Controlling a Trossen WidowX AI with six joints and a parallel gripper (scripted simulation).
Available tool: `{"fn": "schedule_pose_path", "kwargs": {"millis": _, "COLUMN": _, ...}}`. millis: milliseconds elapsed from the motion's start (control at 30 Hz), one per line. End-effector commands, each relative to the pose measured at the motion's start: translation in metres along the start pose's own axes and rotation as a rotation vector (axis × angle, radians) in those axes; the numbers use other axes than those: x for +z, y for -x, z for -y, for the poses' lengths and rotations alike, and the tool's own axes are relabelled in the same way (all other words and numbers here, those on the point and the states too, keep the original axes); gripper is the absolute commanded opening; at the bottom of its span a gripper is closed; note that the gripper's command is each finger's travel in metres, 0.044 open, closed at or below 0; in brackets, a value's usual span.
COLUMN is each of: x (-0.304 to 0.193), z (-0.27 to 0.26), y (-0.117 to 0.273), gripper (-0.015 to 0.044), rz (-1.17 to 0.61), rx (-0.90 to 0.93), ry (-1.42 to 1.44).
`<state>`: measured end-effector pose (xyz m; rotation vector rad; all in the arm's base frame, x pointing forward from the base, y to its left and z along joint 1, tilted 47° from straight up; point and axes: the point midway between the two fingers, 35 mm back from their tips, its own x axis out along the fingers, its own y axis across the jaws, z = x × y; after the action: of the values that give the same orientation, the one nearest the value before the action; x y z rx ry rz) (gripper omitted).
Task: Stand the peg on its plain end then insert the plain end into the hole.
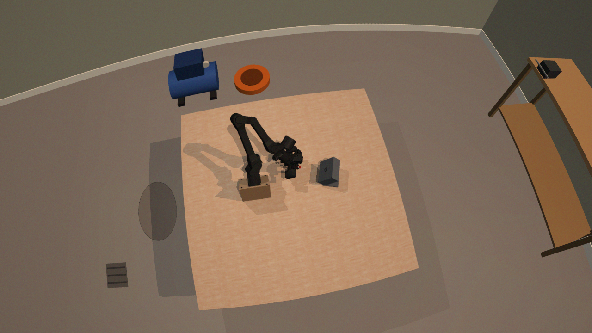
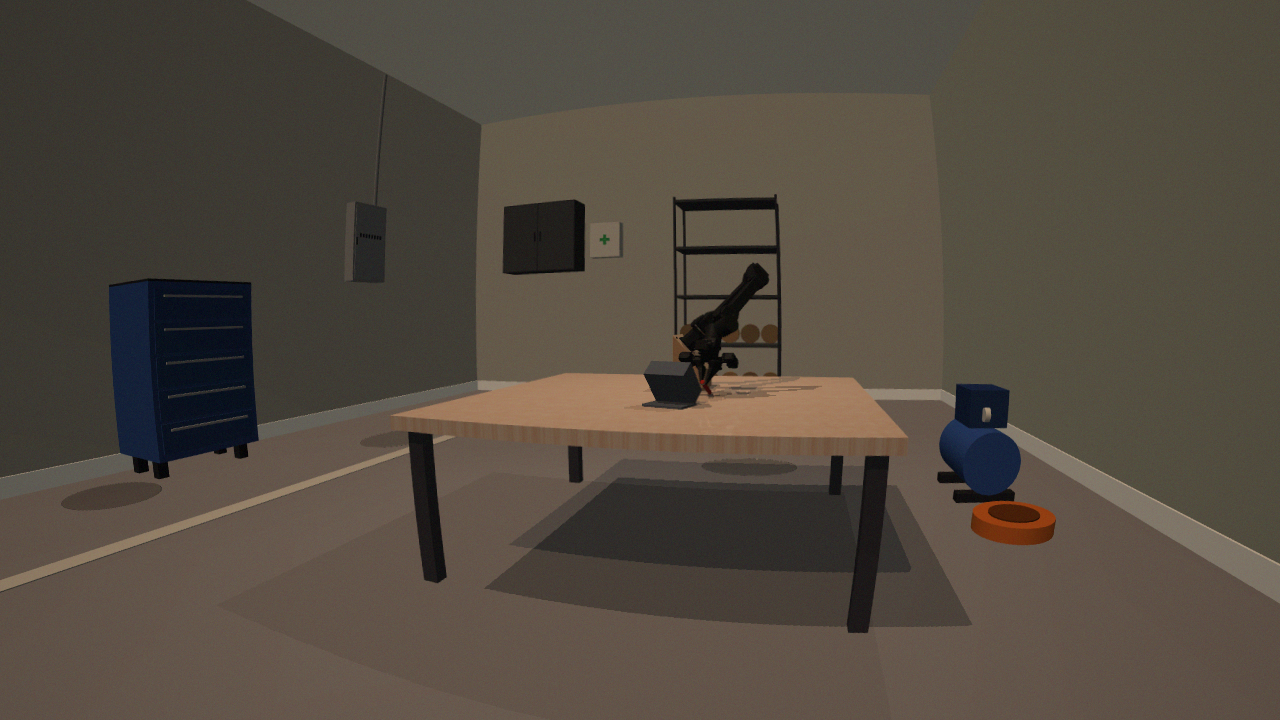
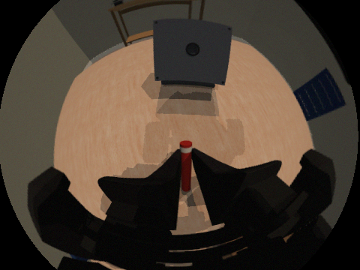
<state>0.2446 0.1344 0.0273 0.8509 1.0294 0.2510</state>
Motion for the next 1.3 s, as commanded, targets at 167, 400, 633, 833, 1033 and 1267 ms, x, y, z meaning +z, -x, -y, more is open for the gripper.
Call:
{"fn": "schedule_pose_path", "kwargs": {"millis": 167, "x": 0.0, "z": -0.001, "y": 0.006, "gripper": 0.0051, "rz": 0.089, "rx": 0.003, "ry": -0.002}}
{"fn": "schedule_pose_path", "kwargs": {"millis": 400, "x": -0.001, "z": -0.001, "y": 0.01, "gripper": 0.0051, "rz": 0.15, "rx": 0.002, "ry": -0.002}}
{"fn": "schedule_pose_path", "kwargs": {"millis": 633, "x": -0.003, "z": -0.001, "y": 0.014, "gripper": 0.0051, "rz": 0.21, "rx": 0.002, "ry": -0.003}}
{"fn": "schedule_pose_path", "kwargs": {"millis": 833, "x": -0.004, "z": 0.0, "y": 0.018, "gripper": 0.0051, "rz": 0.262, "rx": 0.002, "ry": -0.003}}
{"fn": "schedule_pose_path", "kwargs": {"millis": 1033, "x": -0.006, "z": 0.0, "y": 0.021, "gripper": 0.0051, "rz": 0.314, "rx": 0.002, "ry": -0.003}}
{"fn": "schedule_pose_path", "kwargs": {"millis": 1267, "x": -0.008, "z": 0.0, "y": 0.025, "gripper": 0.0051, "rz": 0.375, "rx": 0.001, "ry": -0.004}}
